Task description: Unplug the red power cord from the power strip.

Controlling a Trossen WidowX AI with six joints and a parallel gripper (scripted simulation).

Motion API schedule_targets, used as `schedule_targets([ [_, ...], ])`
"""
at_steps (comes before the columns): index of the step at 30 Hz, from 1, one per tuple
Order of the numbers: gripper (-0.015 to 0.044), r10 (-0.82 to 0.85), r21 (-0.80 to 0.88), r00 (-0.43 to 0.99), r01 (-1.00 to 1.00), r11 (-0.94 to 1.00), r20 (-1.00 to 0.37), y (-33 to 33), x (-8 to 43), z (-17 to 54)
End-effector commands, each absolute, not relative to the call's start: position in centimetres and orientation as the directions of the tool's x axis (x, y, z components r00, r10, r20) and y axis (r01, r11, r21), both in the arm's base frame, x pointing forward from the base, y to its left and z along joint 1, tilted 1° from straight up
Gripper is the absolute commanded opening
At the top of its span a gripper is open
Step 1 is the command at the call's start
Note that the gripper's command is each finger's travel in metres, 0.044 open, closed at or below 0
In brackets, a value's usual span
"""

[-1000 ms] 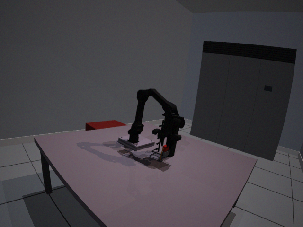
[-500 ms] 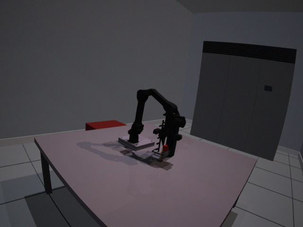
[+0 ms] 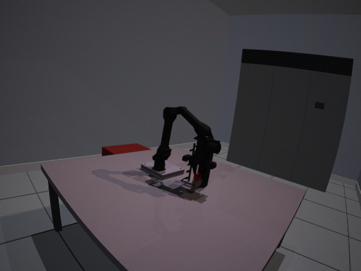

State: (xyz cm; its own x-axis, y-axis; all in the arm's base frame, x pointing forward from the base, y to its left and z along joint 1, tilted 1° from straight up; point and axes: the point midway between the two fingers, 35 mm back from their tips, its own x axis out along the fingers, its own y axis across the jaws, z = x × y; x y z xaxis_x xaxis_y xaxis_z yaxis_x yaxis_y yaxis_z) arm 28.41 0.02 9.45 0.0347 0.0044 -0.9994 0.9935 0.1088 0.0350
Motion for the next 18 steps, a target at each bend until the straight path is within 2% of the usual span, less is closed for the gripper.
schedule_targets([
  [1,0.0028,0.005,0.037,0.036,0.993,0.110,-0.999,0.0,28.4,9.5],
  [5,0.0002,0.005,0.037,0.036,0.993,0.110,-0.999,0.0,28.4,9.5],
  [18,0.0000,0.002,0.036,0.036,0.993,0.109,-0.999,-1.6,28.8,9.5],
])
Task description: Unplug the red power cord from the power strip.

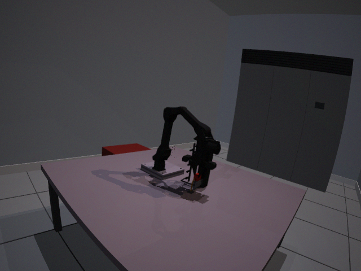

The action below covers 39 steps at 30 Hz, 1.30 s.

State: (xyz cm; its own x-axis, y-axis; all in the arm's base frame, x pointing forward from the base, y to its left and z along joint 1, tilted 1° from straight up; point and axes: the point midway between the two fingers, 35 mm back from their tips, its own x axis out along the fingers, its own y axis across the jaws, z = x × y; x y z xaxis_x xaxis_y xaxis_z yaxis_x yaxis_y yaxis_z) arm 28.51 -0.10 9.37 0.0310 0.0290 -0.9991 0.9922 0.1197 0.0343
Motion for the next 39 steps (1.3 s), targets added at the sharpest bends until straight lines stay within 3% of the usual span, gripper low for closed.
schedule_targets([
  [1,0.0000,0.002,0.036,0.036,0.993,0.109,-0.999,-1.7,28.8,9.5],
  [22,0.0000,-0.003,0.035,0.035,0.994,0.108,-0.999,-5.1,28.9,9.8],
  [39,0.0440,-0.004,0.034,0.034,0.994,0.106,-0.999,-5.2,28.9,9.6],
])
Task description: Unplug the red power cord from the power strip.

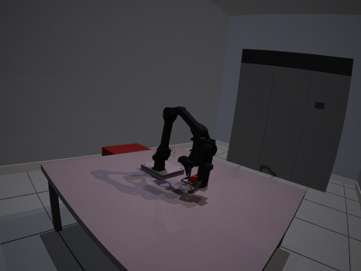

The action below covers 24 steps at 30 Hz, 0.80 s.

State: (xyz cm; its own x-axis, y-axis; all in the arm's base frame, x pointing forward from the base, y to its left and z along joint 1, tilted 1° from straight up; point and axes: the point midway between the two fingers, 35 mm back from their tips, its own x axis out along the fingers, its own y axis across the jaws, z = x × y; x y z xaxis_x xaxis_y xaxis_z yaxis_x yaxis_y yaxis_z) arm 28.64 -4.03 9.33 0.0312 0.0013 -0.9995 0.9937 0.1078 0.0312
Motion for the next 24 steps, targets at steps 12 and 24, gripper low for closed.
schedule_targets([
  [12,0.0440,-0.008,0.033,0.035,0.994,0.106,-0.999,-9.9,29.2,10.6],
  [24,0.0440,-0.008,0.033,0.035,0.994,0.106,-0.999,-9.9,29.2,10.6],
])
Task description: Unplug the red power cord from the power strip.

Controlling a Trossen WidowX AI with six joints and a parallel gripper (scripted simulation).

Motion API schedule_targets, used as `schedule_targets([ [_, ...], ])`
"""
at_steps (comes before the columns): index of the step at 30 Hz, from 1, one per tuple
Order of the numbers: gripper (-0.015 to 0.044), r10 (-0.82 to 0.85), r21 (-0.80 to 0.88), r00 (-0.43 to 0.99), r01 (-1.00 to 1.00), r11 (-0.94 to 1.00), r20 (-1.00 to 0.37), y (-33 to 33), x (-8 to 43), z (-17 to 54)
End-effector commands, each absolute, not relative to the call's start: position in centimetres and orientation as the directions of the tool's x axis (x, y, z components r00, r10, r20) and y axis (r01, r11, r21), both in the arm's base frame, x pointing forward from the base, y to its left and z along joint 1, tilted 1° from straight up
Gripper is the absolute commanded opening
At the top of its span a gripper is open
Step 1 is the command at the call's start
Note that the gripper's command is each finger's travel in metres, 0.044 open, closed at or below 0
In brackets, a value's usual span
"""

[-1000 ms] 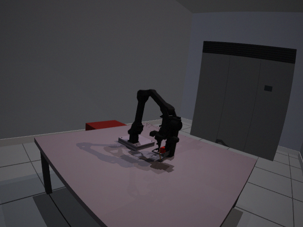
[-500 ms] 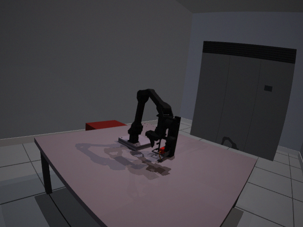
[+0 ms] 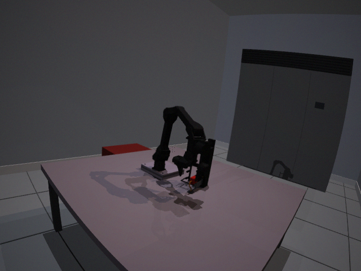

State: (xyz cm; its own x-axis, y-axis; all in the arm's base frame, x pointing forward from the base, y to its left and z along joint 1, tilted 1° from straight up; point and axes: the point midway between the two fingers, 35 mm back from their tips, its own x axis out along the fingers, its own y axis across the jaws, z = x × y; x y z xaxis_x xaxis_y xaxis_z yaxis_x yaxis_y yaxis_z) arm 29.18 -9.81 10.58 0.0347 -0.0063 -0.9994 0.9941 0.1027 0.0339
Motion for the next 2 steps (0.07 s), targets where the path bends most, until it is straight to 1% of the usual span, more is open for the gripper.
schedule_targets([
  [1,0.0440,-0.008,0.033,0.035,0.994,0.106,-0.999,-9.88,29.22,10.64],
  [2,0.0440,-0.008,0.033,0.035,0.994,0.106,-0.999,-9.88,29.22,10.64],
])
